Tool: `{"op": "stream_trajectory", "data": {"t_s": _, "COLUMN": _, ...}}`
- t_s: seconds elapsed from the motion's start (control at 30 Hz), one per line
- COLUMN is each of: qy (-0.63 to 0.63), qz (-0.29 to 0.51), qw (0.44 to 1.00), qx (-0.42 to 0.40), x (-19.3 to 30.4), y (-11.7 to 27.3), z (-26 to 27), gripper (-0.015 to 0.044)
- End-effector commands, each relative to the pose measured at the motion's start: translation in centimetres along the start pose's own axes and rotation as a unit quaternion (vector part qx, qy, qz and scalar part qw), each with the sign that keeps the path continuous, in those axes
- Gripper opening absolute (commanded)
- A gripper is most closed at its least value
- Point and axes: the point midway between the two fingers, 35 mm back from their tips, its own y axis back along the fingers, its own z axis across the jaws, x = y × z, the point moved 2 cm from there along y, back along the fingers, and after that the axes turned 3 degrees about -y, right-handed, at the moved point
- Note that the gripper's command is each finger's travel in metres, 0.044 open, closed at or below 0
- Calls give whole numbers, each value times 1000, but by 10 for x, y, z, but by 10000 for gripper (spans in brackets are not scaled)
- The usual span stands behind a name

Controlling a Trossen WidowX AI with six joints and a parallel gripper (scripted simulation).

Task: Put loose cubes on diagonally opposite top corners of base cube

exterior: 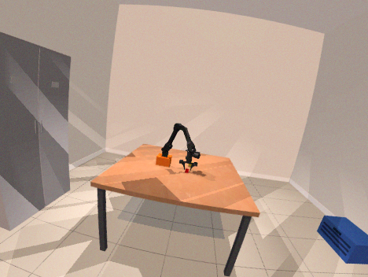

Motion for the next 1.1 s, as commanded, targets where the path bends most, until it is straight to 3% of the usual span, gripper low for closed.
{"op": "stream_trajectory", "data": {"t_s": 0.0, "qy": -3, "qz": -1, "qw": 1000, "qx": -4, "x": -1, "y": -4, "z": 3, "gripper": 212}}
{"op": "stream_trajectory", "data": {"t_s": 0.13, "qy": -3, "qz": -1, "qw": 1000, "qx": -4, "x": -1, "y": -4, "z": 3, "gripper": 107}}
{"op": "stream_trajectory", "data": {"t_s": 1.07, "qy": -3, "qz": -1, "qw": 1000, "qx": -4, "x": 1, "y": 69, "z": -4, "gripper": 105}}
